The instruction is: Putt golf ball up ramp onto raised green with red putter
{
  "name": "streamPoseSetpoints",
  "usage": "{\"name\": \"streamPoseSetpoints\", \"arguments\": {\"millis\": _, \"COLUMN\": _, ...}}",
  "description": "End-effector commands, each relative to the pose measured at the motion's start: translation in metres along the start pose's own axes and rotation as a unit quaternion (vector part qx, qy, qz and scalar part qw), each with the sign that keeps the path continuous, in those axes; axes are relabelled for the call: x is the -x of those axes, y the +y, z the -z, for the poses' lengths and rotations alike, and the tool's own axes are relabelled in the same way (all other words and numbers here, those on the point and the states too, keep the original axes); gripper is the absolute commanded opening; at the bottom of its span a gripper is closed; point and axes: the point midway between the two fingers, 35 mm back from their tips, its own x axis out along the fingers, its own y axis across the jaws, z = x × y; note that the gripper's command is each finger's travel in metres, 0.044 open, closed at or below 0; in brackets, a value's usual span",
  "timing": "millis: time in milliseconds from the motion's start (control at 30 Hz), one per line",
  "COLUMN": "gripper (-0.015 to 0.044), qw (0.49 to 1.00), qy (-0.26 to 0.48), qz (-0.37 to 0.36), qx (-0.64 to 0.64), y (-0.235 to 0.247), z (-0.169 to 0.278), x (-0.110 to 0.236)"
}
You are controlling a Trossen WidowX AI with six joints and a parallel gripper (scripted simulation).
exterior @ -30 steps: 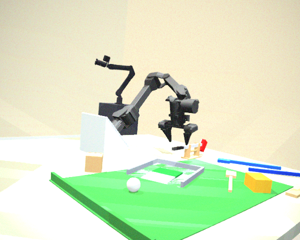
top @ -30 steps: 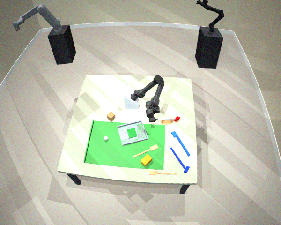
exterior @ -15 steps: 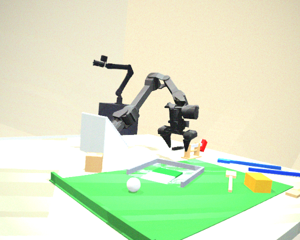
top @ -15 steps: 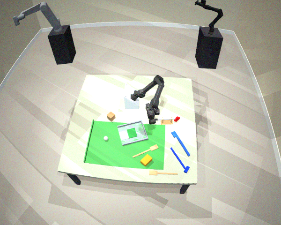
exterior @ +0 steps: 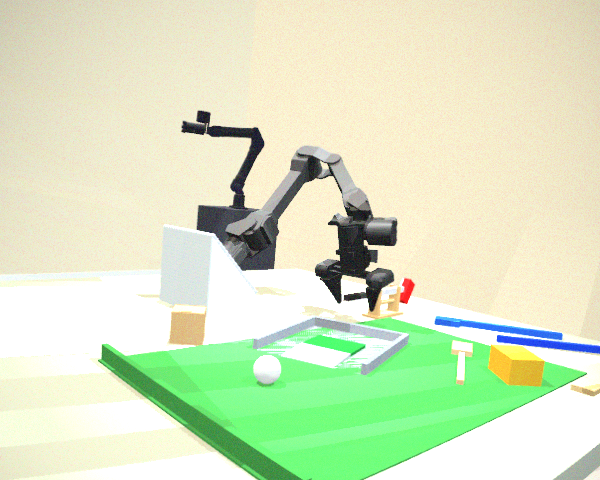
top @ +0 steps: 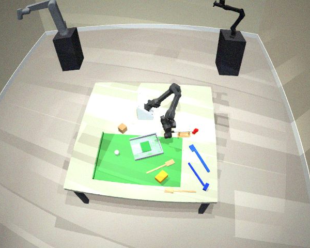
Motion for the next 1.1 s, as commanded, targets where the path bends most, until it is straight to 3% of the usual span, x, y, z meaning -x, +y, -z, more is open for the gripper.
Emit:
{"name": "streamPoseSetpoints", "arguments": {"millis": 0, "gripper": 0.044, "qw": 1.0, "qy": 0.002, "qz": -0.002, "qx": -0.004, "y": 0.002, "z": 0.004, "x": -0.007}}
{"name": "streamPoseSetpoints", "arguments": {"millis": 133, "gripper": 0.044, "qw": 1.0, "qy": 0.002, "qz": -0.002, "qx": -0.004, "y": 0.002, "z": 0.004, "x": -0.007}}
{"name": "streamPoseSetpoints", "arguments": {"millis": 633, "gripper": 0.0046, "qw": 1.0, "qy": 0.0, "qz": -0.001, "qx": -0.001, "y": 0.001, "z": 0.001, "x": -0.005}}
{"name": "streamPoseSetpoints", "arguments": {"millis": 867, "gripper": 0.0, "qw": 1.0, "qy": 0.0, "qz": -0.001, "qx": -0.001, "y": 0.001, "z": 0.001, "x": -0.005}}
{"name": "streamPoseSetpoints", "arguments": {"millis": 1067, "gripper": 0.0, "qw": 1.0, "qy": 0.003, "qz": -0.001, "qx": 0.0, "y": -0.001, "z": 0.001, "x": 0.005}}
